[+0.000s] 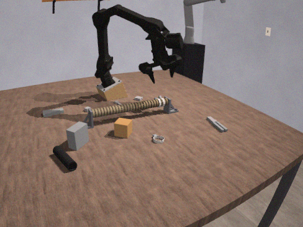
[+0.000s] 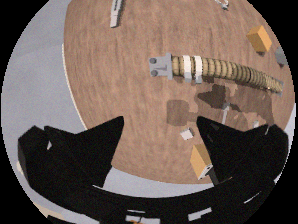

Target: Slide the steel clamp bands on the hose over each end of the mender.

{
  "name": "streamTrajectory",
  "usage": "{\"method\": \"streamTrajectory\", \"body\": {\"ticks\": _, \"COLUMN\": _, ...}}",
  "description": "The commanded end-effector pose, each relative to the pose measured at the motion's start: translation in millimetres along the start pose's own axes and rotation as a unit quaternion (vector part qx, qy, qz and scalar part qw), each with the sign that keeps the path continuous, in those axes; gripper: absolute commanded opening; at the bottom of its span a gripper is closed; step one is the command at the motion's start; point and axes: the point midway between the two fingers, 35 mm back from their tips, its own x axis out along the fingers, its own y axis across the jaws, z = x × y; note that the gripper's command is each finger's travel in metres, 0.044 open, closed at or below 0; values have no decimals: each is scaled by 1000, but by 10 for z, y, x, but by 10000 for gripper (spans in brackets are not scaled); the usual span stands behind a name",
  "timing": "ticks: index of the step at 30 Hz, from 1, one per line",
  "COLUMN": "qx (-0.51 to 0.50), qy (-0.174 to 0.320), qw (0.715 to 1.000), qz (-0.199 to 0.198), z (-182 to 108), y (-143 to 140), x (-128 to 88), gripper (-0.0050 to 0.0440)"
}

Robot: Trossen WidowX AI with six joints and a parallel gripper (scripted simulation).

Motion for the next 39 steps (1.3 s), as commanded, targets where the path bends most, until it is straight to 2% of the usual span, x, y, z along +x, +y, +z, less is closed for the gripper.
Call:
{"method": "streamTrajectory", "body": {"ticks": 1, "qx": -86, "qy": -13, "qw": 996, "qz": -12, "z": 128, "y": -180, "x": -64, "gripper": 440}}
{"method": "streamTrajectory", "body": {"ticks": 6, "qx": -197, "qy": -21, "qw": 980, "qz": -31, "z": 260, "y": -401, "x": -129, "gripper": 440}}
{"method": "streamTrajectory", "body": {"ticks": 11, "qx": -308, "qy": -23, "qw": 950, "qz": -52, "z": 364, "y": -612, "x": -188, "gripper": 440}}
{"method": "streamTrajectory", "body": {"ticks": 13, "qx": -308, "qy": -23, "qw": 950, "qz": -52, "z": 364, "y": -612, "x": -188, "gripper": 440}}
{"method": "streamTrajectory", "body": {"ticks": 15, "qx": -377, "qy": -20, "qw": 924, "qz": -64, "z": 413, "y": -726, "x": -219, "gripper": 440}}
{"method": "streamTrajectory", "body": {"ticks": 21, "qx": -497, "qy": -7, "qw": 863, "qz": -92, "z": 512, "y": -1011, "x": -297, "gripper": 440}}
{"method": "streamTrajectory", "body": {"ticks": 28, "qx": -627, "qy": 20, "qw": 770, "qz": -118, "z": 587, "y": -1330, "x": -382, "gripper": 440}}
{"method": "streamTrajectory", "body": {"ticks": 30, "qx": -627, "qy": 20, "qw": 770, "qz": -118, "z": 587, "y": -1330, "x": -382, "gripper": 440}}
{"method": "streamTrajectory", "body": {"ticks": 32, "qx": -682, "qy": 35, "qw": 720, "qz": -125, "z": 607, "y": -1451, "x": -414, "gripper": 440}}
{"method": "streamTrajectory", "body": {"ticks": 35, "qx": -726, "qy": 50, "qw": 674, "qz": -130, "z": 622, "y": -1570, "x": -446, "gripper": 440}}
{"method": "streamTrajectory", "body": {"ticks": 39, "qx": -729, "qy": 51, "qw": 670, "qz": -131, "z": 623, "y": -1581, "x": -449, "gripper": 440}}
